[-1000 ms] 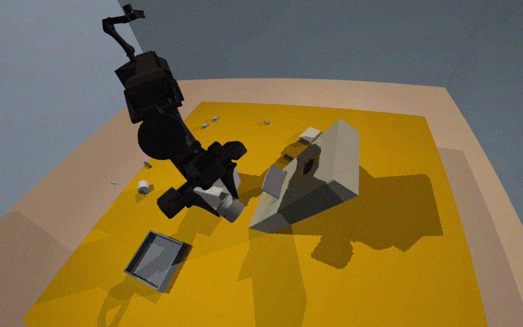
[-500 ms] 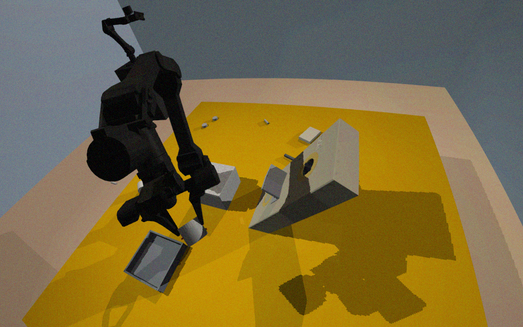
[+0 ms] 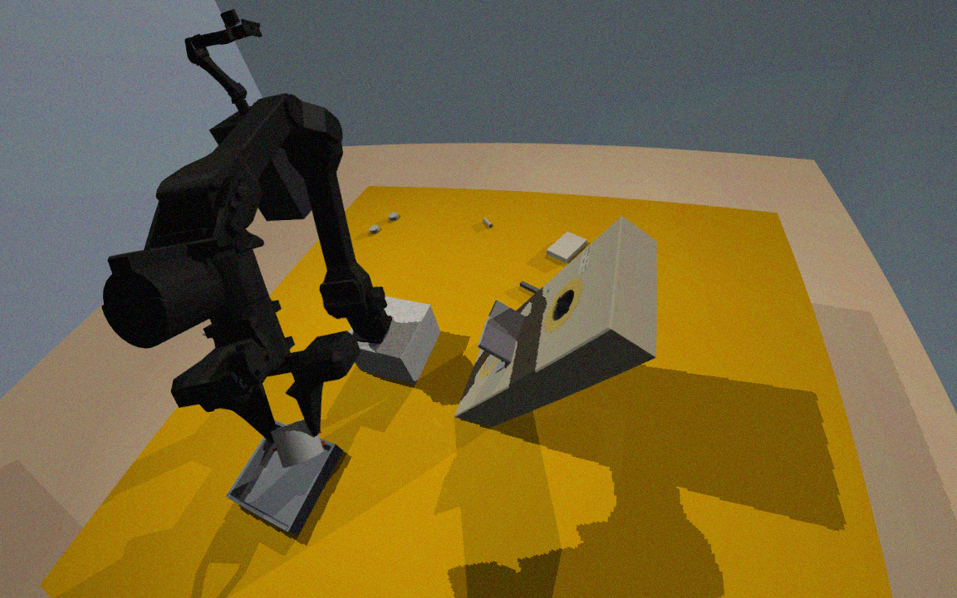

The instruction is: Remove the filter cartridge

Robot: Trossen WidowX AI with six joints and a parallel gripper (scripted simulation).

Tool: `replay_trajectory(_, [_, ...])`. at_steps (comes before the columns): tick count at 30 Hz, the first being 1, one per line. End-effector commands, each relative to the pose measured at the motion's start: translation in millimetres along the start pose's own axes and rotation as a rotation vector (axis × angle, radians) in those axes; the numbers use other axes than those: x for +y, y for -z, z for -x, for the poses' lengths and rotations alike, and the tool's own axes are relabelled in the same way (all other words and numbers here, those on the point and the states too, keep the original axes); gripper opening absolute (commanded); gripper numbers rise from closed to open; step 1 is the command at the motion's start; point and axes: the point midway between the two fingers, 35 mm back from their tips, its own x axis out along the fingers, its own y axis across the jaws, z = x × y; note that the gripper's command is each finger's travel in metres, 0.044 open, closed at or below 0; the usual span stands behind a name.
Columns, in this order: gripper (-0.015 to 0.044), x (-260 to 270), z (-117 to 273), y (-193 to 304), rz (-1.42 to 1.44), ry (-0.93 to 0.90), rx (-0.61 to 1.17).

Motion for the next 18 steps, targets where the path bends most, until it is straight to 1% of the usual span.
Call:
replay_trajectory(1, [0.0,-9,-6,1,-0.035,0.022,-0.003])
replay_trajectory(9, [0.0,-52,-35,15,-0.162,0.1,-0.004])
replay_trajectory(18, [0.0,-98,-62,43,-0.306,0.188,-0.005])
